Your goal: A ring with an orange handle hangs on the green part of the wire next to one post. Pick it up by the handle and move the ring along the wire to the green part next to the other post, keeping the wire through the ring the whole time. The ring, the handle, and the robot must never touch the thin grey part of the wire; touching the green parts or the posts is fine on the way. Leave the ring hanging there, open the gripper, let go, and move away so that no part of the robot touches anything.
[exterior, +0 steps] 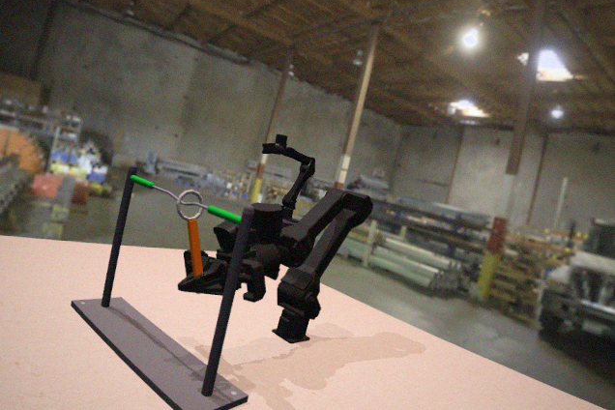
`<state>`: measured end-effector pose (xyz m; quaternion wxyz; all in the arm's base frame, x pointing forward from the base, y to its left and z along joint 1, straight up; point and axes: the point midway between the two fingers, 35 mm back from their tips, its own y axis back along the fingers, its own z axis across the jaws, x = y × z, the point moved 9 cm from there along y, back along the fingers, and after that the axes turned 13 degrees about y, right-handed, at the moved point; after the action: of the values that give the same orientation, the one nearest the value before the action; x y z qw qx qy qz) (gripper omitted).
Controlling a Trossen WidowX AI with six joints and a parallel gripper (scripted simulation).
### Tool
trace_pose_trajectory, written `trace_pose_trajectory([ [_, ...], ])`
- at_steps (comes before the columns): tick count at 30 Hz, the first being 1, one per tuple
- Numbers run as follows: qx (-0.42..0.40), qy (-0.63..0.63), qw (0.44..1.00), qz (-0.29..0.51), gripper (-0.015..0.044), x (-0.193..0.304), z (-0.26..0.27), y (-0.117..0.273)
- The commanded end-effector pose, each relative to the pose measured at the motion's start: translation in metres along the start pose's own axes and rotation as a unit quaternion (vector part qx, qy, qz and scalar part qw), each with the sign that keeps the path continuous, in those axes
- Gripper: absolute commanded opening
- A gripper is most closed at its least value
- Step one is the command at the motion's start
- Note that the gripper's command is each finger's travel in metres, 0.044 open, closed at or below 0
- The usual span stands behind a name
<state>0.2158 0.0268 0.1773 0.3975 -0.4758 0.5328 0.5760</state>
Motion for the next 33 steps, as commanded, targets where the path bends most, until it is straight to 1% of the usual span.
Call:
trace_pose_trajectory([
  [1, 0.002, -0.002, 1.000, -0.003, -0.0150, -0.0027, 0.0033, 0.0004],
  [33, -0.028, 0.097, 0.995, -0.008, -0.0150, -0.0030, 0.0055, 0.0000],
])
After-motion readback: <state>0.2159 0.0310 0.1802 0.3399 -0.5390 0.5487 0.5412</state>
